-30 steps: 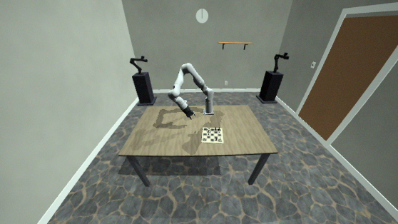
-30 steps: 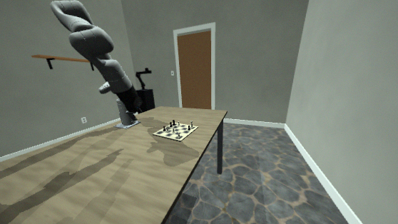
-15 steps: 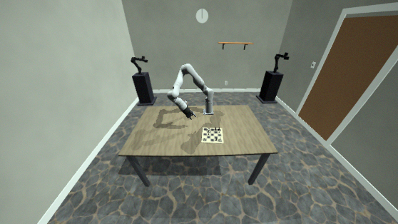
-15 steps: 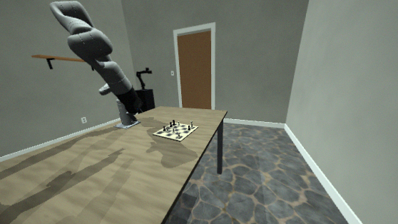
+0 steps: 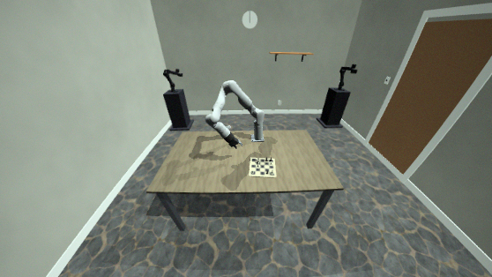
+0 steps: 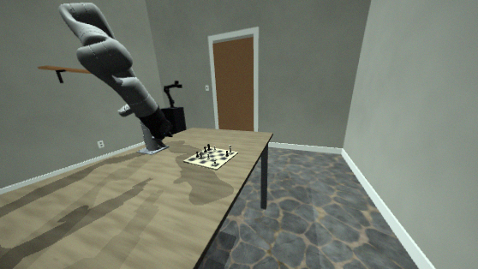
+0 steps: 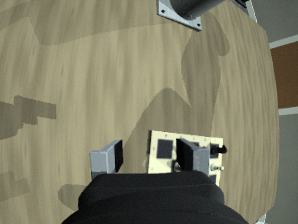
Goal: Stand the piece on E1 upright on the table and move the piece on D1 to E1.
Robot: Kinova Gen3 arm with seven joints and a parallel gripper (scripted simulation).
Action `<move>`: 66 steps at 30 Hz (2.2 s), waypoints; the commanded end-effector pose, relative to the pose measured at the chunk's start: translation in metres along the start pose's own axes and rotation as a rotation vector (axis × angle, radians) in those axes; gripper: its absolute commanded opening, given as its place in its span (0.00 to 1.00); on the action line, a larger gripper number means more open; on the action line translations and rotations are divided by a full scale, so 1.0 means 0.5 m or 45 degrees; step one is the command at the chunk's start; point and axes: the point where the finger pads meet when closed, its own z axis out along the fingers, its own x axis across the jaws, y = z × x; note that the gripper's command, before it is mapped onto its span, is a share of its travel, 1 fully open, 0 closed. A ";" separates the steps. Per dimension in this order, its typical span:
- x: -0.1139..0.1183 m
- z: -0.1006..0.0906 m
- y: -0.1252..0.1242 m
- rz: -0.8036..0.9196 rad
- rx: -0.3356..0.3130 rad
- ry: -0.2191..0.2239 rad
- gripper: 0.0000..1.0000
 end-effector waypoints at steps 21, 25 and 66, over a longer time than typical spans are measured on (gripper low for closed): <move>-0.034 0.046 0.047 0.660 -0.011 0.166 1.00; -0.049 0.060 0.063 0.859 -0.006 0.211 1.00; -0.166 0.152 0.152 1.947 0.113 0.429 1.00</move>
